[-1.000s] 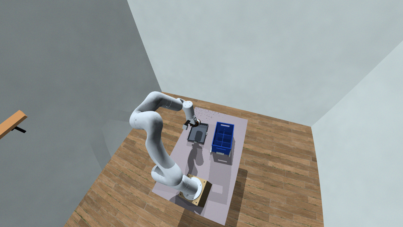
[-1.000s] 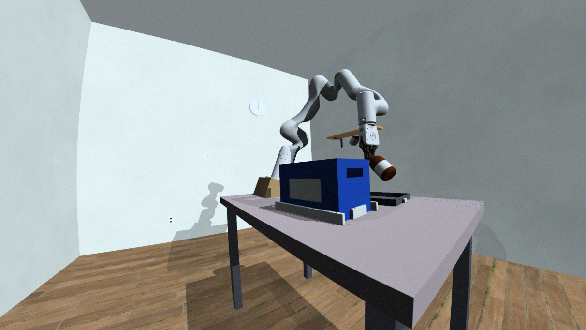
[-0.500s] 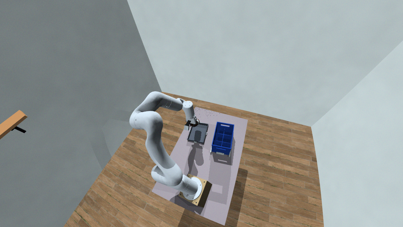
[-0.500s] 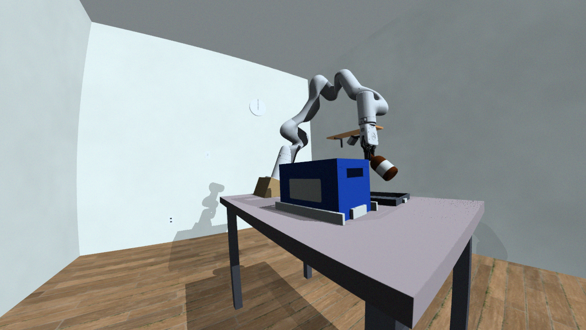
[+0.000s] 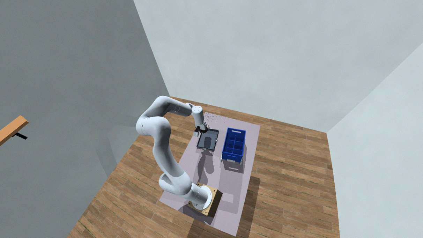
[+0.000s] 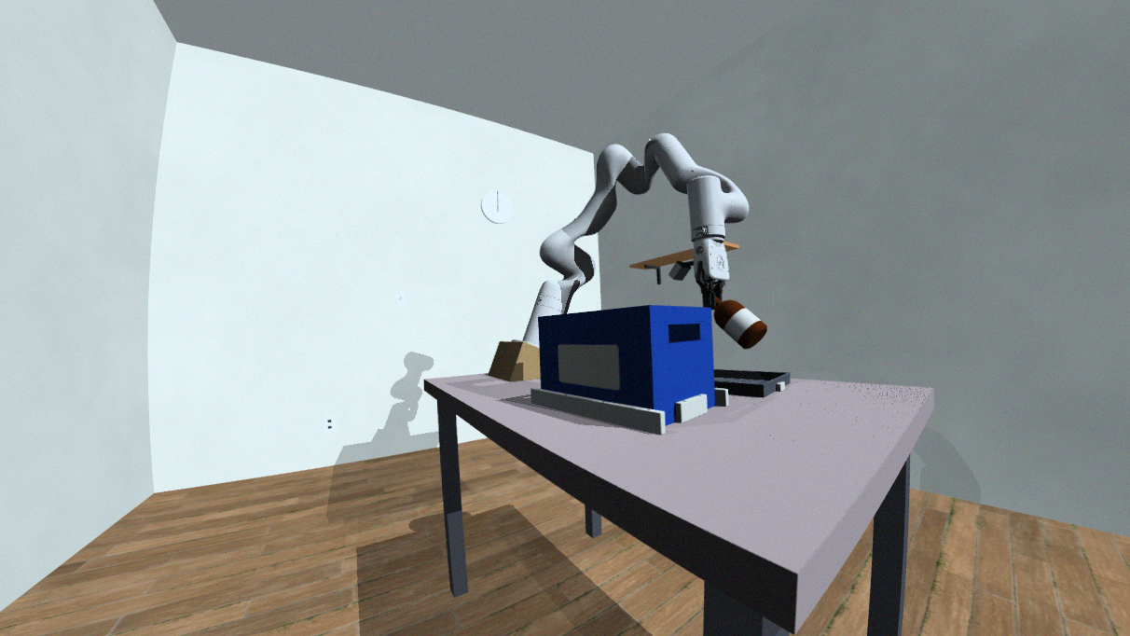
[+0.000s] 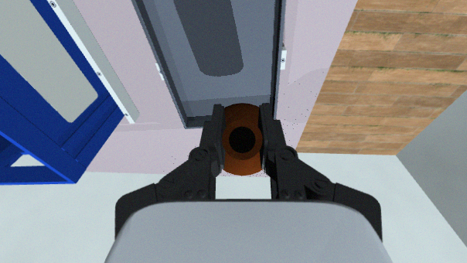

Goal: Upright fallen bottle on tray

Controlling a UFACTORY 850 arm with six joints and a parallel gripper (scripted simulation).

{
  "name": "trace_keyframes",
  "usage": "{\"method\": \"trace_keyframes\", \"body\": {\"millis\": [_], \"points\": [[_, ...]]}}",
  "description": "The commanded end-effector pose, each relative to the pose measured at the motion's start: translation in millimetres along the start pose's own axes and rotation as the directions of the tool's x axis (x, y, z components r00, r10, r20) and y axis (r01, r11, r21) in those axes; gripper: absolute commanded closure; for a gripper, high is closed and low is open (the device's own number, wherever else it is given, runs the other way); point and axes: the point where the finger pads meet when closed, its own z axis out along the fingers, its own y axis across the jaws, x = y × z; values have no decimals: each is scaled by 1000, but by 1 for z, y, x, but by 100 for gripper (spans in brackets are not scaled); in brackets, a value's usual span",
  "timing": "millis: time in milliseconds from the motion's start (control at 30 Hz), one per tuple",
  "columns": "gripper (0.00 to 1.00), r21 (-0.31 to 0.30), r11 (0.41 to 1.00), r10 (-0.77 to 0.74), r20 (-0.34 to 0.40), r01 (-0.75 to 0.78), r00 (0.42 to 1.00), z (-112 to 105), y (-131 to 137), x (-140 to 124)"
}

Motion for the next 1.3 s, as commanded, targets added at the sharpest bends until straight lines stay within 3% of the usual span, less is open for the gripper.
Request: {"method": "trace_keyframes", "body": {"millis": [0,800,1267], "points": [[100,0,1000,-2,2,2,1000,-1,0,-1],[100,0,970,-244,2,244,970,-1,0,-1],[100,0,966,-259,2,259,966,-1,0,-1]]}}
